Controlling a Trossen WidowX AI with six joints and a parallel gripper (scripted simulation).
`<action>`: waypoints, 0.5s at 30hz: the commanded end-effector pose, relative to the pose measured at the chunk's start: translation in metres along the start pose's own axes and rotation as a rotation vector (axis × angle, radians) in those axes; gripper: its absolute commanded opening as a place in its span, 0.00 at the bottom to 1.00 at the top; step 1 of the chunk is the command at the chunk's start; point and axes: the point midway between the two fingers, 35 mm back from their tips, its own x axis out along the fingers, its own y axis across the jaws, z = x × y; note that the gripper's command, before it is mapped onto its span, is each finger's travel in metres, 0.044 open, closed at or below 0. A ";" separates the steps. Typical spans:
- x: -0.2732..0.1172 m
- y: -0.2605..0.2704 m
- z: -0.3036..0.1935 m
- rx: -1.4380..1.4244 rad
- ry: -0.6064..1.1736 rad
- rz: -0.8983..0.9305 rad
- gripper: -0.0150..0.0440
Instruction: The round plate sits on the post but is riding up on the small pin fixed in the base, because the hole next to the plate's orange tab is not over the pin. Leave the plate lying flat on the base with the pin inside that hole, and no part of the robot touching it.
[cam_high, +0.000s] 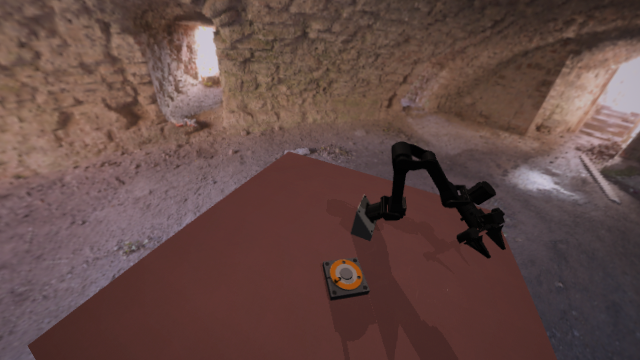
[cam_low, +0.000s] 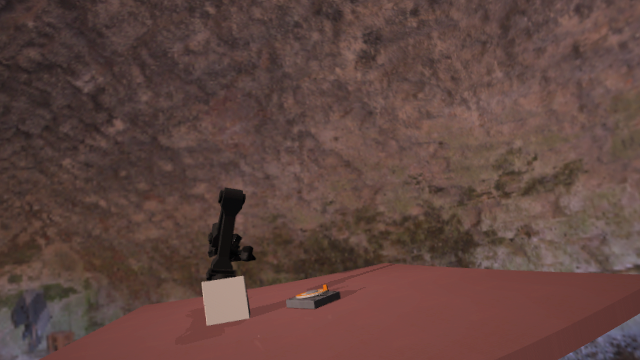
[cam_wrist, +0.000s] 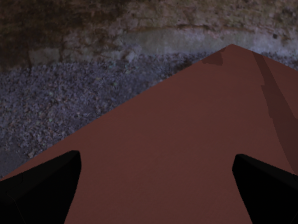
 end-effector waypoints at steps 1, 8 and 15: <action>0.001 -0.001 0.000 -0.008 -0.001 -0.002 0.89; 0.039 -0.015 -0.012 -0.313 0.032 -0.085 0.58; 0.083 -0.051 -0.022 -0.589 0.163 -0.209 0.26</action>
